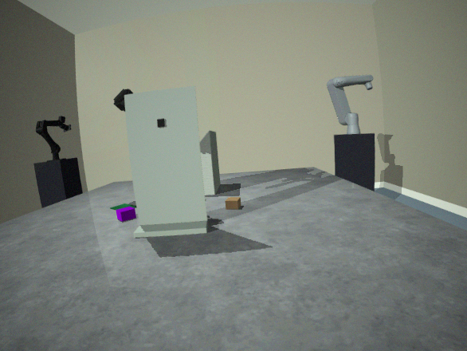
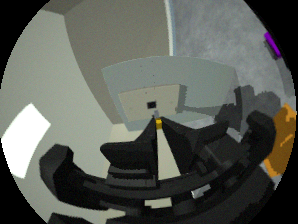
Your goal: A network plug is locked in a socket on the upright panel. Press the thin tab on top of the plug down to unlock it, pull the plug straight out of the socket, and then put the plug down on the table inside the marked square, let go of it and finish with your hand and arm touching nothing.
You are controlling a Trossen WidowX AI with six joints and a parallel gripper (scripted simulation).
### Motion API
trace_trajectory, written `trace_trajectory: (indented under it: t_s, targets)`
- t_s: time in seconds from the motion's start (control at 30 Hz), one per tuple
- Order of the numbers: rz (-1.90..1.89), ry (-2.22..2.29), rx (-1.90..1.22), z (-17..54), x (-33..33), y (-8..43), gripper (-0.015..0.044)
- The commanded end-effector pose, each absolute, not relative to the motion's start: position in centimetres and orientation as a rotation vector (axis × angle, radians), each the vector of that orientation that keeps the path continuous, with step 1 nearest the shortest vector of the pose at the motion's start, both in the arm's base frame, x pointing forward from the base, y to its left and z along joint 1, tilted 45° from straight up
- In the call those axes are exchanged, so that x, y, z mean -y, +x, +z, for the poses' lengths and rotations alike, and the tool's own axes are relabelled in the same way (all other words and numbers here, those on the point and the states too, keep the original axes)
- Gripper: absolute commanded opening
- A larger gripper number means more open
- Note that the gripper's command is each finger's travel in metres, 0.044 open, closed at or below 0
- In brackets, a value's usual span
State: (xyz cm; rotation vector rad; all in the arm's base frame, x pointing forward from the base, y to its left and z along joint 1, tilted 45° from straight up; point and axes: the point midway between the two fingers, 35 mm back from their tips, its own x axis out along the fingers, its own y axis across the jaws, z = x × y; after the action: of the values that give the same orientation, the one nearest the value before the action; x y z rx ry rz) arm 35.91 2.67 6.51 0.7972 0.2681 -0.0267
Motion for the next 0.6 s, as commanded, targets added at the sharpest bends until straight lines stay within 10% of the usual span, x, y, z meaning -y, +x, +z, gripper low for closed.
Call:
trace_trajectory:
  t_s: [0.0, 0.57]
  targets:
    - [-0.028, 0.801, -0.265, 6.6, -2.7, 35.5, 0.0]
    - [-0.028, 0.801, -0.265, 6.5, -2.9, 34.5, 0.0]
